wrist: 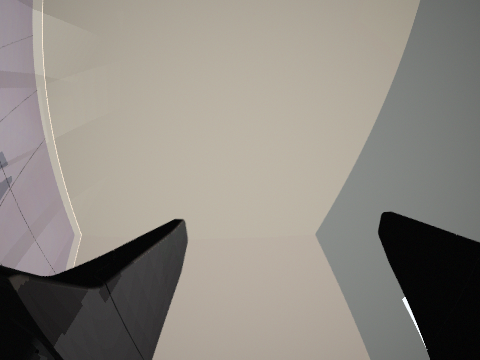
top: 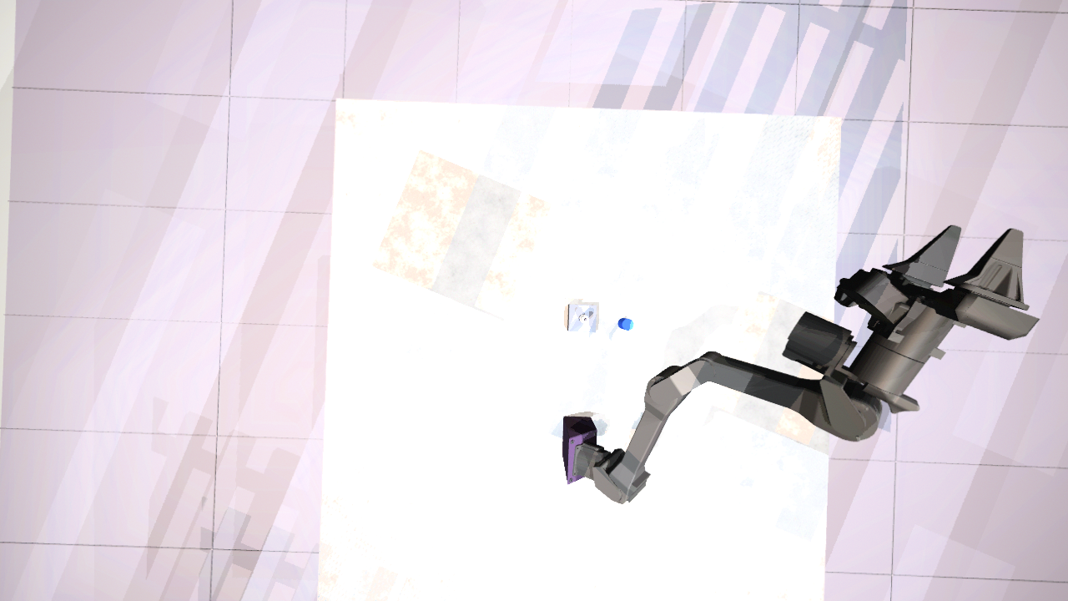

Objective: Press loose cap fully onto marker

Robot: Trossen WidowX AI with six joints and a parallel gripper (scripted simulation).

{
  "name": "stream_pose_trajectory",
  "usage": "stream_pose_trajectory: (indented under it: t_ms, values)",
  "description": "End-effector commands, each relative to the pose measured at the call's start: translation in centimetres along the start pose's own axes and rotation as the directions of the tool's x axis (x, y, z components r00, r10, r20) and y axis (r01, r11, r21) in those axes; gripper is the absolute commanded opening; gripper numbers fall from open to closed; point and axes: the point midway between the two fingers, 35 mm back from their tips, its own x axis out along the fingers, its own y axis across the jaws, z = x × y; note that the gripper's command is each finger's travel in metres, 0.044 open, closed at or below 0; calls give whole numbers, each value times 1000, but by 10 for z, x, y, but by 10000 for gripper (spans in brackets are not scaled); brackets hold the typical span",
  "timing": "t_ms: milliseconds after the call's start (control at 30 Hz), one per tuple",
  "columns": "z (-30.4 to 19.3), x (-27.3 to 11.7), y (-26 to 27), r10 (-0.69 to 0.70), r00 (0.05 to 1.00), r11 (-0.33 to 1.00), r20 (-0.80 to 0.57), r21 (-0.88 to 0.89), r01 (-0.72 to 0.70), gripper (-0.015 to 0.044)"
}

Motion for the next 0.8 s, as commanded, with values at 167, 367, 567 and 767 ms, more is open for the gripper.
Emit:
stream_pose_trajectory:
  t_ms: [167, 367, 567, 767]
  values:
    - [-22, -18, -41, -116, 991, 992, -60, 43, 119, 247]
    - [-74, -65, -109, -318, 926, 929, -206, 125, 347, 247]
    - [-134, -126, -152, -460, 803, 809, -379, 194, 555, 247]
    - [-201, -197, -169, -528, 633, 625, -567, 246, 741, 247]
